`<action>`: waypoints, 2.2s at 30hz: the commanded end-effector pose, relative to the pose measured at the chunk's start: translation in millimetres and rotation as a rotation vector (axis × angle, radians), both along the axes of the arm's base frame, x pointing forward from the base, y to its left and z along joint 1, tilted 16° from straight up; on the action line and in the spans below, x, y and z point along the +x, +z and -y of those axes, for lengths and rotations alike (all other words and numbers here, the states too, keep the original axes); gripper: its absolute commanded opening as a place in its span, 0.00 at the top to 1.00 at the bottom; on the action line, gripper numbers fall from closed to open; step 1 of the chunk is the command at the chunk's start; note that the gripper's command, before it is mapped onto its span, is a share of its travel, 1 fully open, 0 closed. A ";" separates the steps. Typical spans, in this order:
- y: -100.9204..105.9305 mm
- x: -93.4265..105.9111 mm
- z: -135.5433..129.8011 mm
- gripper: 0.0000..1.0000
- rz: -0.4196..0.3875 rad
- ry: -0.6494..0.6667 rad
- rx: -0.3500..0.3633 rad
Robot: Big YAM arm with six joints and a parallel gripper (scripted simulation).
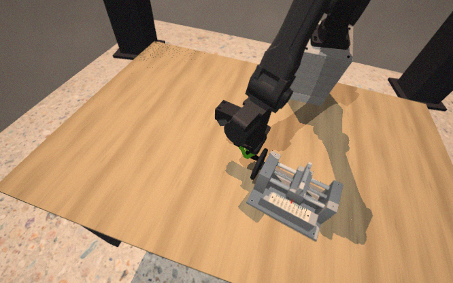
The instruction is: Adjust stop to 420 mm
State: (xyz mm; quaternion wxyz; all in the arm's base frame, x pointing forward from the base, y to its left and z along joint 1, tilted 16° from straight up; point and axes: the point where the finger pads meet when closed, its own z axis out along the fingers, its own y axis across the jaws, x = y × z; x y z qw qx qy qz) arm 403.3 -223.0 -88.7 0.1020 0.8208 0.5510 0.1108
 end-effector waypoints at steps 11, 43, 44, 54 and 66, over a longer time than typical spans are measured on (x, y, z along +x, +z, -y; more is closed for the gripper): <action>16.2 15.3 2.4 0.94 0.007 0.003 -0.008; 17.5 14.1 1.5 0.47 0.007 0.004 -0.008; 17.5 14.1 1.5 0.47 0.007 0.004 -0.008; 17.5 14.1 1.5 0.47 0.007 0.004 -0.008; 50.5 -11.9 3.7 0.47 -0.007 -0.002 -0.003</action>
